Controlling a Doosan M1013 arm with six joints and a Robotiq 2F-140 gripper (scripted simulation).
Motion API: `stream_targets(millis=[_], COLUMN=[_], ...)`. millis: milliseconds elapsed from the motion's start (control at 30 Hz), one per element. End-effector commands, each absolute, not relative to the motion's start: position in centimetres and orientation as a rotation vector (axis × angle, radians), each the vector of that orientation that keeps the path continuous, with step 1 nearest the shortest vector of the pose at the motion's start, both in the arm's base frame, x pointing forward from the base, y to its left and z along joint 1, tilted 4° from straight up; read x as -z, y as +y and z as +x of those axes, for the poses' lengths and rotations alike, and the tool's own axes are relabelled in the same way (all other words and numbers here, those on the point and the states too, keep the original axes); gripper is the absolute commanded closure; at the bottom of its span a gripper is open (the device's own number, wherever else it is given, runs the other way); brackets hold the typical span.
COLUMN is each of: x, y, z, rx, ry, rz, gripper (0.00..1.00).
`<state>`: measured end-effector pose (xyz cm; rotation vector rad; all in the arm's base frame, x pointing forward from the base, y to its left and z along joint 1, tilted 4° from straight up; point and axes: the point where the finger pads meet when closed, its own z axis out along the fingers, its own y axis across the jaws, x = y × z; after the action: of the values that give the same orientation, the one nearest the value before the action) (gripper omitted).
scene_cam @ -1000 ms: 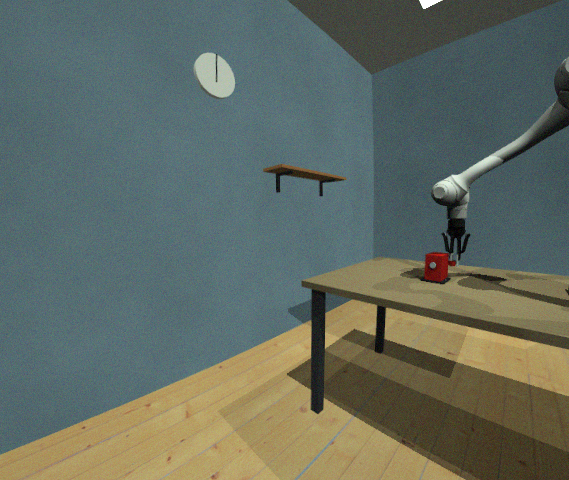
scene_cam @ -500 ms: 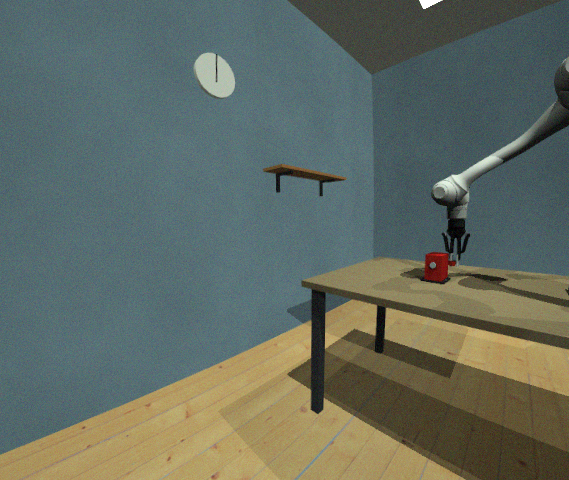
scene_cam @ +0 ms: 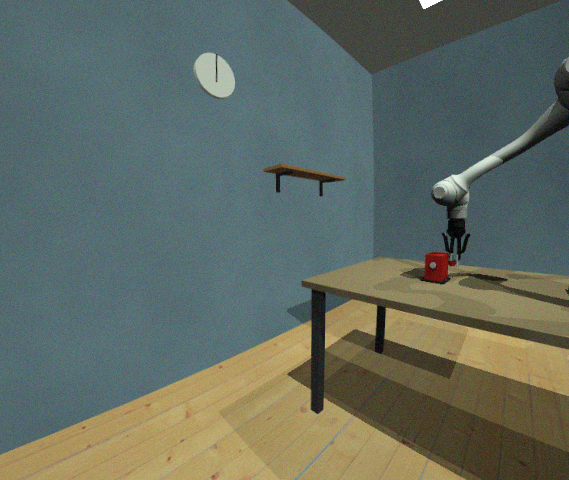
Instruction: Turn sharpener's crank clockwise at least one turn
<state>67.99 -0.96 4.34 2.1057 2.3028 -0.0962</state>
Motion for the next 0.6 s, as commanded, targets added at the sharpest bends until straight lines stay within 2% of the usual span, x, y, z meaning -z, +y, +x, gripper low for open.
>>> stream_targets(millis=[0, 567], x=[-4.35, -5.15], y=[-0.96, -0.92], z=[67.98, 67.99], rx=[0.096, 0.096], ry=[2.303, 2.303], rz=[2.106, 2.106], gripper=[1.00, 1.00])
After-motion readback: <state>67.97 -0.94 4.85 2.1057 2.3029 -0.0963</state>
